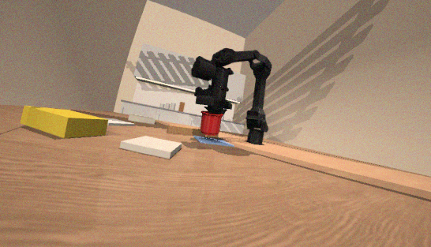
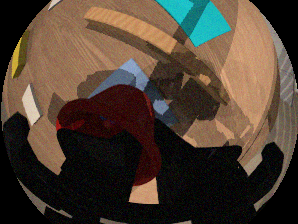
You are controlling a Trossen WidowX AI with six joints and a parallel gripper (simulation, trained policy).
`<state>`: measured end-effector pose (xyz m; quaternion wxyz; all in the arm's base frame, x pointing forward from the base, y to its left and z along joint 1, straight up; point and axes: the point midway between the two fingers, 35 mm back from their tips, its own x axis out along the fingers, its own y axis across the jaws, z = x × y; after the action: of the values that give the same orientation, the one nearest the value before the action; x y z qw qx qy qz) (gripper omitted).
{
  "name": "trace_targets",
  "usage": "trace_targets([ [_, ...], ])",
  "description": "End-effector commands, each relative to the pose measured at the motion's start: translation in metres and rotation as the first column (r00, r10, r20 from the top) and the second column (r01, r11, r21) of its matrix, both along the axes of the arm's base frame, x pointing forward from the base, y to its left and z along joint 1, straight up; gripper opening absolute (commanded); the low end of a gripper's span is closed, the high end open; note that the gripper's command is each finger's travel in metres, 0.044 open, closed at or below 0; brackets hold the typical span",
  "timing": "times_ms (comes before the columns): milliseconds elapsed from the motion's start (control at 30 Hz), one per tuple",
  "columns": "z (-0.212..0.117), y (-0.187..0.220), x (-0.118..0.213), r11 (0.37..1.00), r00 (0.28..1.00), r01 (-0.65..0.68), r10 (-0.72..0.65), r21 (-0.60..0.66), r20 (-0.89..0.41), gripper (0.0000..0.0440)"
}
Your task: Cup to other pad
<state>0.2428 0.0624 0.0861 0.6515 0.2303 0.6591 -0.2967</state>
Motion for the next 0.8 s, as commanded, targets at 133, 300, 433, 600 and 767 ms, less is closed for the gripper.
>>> trace_targets([
  [133, 0.027, -0.004, 0.008, 0.997, 0.996, 0.073, -0.075, 0.035, 0.048, 0.0],
  [300, 0.043, -0.011, 0.015, 0.992, 0.99, 0.115, -0.119, 0.048, 0.082, 0.0],
  [433, 0.053, -0.018, 0.021, 0.987, 0.982, 0.148, -0.153, 0.056, 0.11, 0.0],
  [600, 0.063, -0.028, 0.031, 0.98, 0.969, 0.188, -0.196, 0.065, 0.148, 0.0],
  [767, 0.07, -0.042, 0.041, 0.971, 0.953, 0.228, -0.237, 0.07, 0.188, 0.0],
])
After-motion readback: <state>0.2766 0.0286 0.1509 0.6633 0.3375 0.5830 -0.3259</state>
